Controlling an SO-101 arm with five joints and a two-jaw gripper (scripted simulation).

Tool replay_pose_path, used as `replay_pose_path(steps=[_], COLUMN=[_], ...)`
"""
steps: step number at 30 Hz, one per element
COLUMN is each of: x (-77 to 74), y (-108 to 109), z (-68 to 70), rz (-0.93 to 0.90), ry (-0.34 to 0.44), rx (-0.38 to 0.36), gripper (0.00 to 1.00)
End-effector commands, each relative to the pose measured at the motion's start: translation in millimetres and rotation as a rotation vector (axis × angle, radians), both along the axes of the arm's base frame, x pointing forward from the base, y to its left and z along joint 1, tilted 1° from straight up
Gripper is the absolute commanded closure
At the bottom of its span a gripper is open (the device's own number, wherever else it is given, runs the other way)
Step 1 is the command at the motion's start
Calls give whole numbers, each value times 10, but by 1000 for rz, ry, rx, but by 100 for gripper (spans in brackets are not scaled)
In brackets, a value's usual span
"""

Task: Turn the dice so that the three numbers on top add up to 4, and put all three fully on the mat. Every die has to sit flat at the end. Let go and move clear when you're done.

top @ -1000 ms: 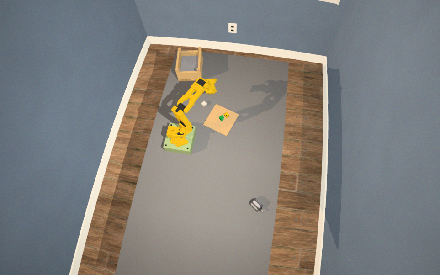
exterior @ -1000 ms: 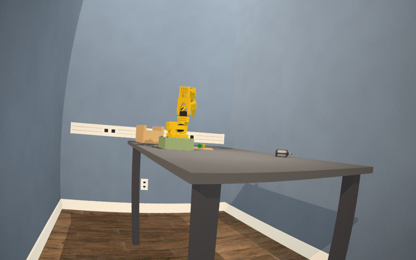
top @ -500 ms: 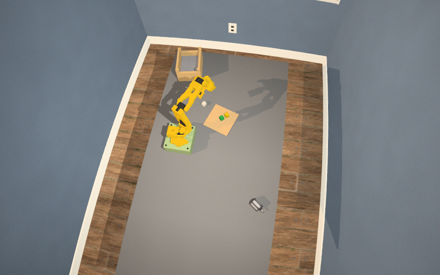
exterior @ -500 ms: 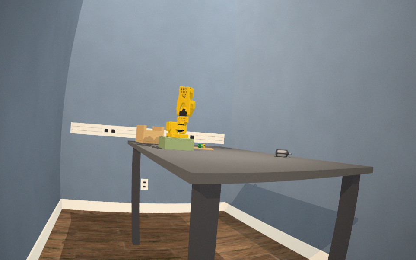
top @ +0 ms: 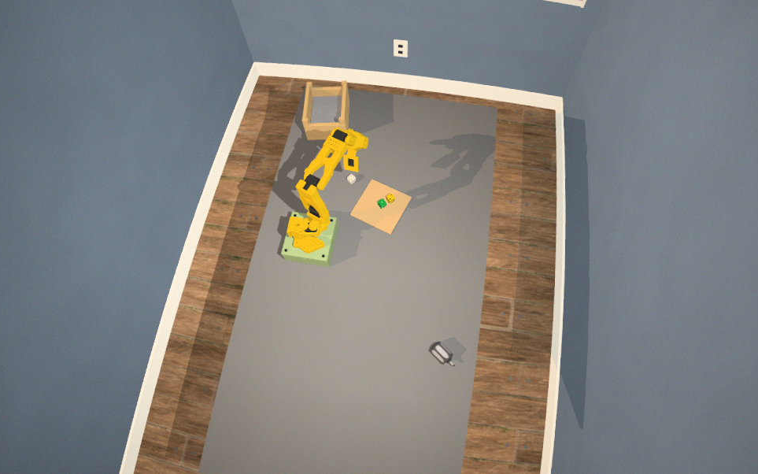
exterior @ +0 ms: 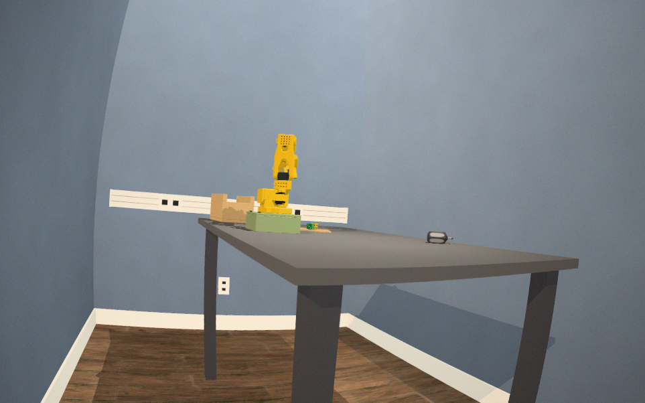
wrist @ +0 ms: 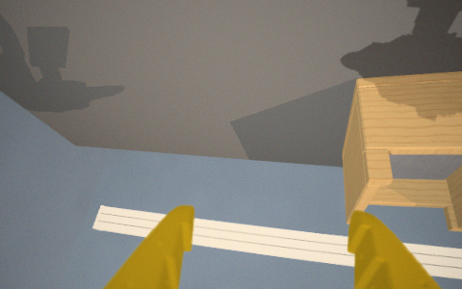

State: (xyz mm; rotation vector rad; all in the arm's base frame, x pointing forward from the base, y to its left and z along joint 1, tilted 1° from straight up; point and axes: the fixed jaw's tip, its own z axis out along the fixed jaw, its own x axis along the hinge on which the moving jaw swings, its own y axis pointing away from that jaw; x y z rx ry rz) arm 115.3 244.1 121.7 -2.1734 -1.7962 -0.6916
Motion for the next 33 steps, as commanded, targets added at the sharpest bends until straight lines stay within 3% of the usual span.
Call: replay_pose_path(steps=[1, 14, 33], x=[-45, -170, -276], y=[40, 143, 214], z=[-12, 1, 8], rz=[119, 510, 805], ry=[-42, -227, -371], rx=[-45, -116, -164], gripper=[72, 72, 72])
